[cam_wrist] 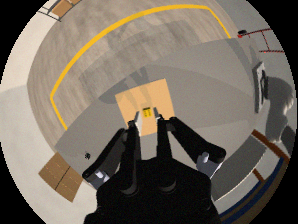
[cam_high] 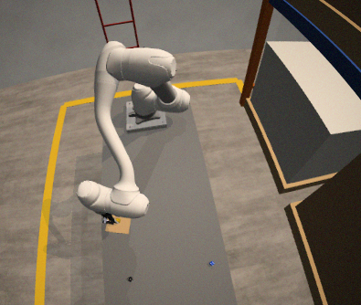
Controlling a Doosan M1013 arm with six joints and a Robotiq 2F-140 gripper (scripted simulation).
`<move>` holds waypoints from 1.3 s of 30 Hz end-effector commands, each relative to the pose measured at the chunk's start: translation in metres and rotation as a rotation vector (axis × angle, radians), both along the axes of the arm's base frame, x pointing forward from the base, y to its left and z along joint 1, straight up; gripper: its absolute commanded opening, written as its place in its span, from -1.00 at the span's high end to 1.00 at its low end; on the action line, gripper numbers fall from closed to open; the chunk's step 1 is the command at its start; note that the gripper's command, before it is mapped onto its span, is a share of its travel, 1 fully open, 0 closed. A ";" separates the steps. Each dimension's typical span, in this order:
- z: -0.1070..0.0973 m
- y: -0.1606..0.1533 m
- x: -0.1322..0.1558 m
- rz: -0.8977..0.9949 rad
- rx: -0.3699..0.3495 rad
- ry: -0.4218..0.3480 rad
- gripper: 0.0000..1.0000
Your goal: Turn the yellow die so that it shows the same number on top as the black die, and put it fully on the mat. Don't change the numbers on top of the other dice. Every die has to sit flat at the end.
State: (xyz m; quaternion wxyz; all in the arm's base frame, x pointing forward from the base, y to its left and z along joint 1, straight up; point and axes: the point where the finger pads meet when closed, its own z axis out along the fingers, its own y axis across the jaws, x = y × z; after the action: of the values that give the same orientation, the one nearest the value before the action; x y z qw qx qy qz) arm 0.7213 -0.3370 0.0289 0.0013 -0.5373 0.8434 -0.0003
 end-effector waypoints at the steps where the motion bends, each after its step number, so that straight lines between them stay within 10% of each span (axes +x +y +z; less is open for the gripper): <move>1: 0.002 0.000 0.000 0.000 0.000 0.000 0.42; 27: 0.054 0.000 0.000 0.000 -0.004 0.003 0.42; 39: 0.053 0.006 0.003 0.000 -0.237 0.110 0.42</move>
State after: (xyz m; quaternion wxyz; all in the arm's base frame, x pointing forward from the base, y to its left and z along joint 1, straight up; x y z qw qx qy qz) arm 0.7235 -0.3332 0.0829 -0.0939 -0.5354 0.8371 -0.0619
